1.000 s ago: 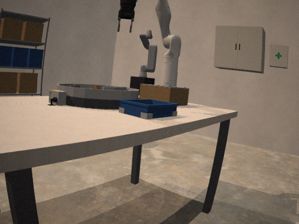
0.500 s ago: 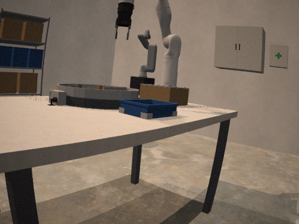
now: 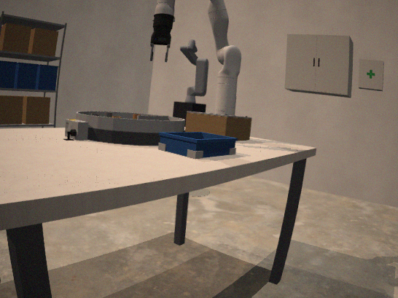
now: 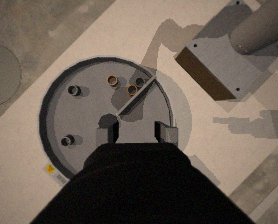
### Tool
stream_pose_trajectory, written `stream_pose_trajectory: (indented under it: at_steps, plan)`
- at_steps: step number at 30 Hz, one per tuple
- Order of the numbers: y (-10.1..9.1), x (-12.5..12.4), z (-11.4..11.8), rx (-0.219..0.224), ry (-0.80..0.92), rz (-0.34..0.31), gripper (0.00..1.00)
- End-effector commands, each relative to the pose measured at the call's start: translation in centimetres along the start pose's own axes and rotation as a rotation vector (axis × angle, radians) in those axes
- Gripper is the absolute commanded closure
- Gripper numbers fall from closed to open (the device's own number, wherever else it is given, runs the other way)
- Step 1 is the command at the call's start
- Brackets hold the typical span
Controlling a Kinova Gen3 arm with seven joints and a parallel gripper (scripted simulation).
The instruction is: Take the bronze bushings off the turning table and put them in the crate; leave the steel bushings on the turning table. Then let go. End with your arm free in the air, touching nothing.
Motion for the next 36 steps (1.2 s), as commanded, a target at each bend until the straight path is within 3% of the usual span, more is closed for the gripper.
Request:
stream_pose_trajectory:
  at_steps: [1,5,10,22,27,36]
  plan:
    - [-0.1,-0.1,-0.1,-0.003,0.003,-0.003,0.00]
    - [-0.1,-0.1,-0.1,-0.003,0.003,-0.003,0.00]
    - [2.8,-4.3,-2.3,-0.002,0.001,-0.002,0.00]
    - [2.8,-4.3,-2.3,-0.002,0.001,-0.002,0.00]
    - [5.8,-8.5,-4.4,-0.001,0.000,-0.001,0.00]
    - [5.8,-8.5,-4.4,-0.001,0.000,-0.001,0.00]
Point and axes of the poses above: the point where the finger pads meet when closed, its own y axis out along the fingers, its own z axis across the jaws, x = y × z, the point moved 10 cm from there along -y, back along the fingers, and after that the axes turned 15 degrees about y, right-handed, at the moved point
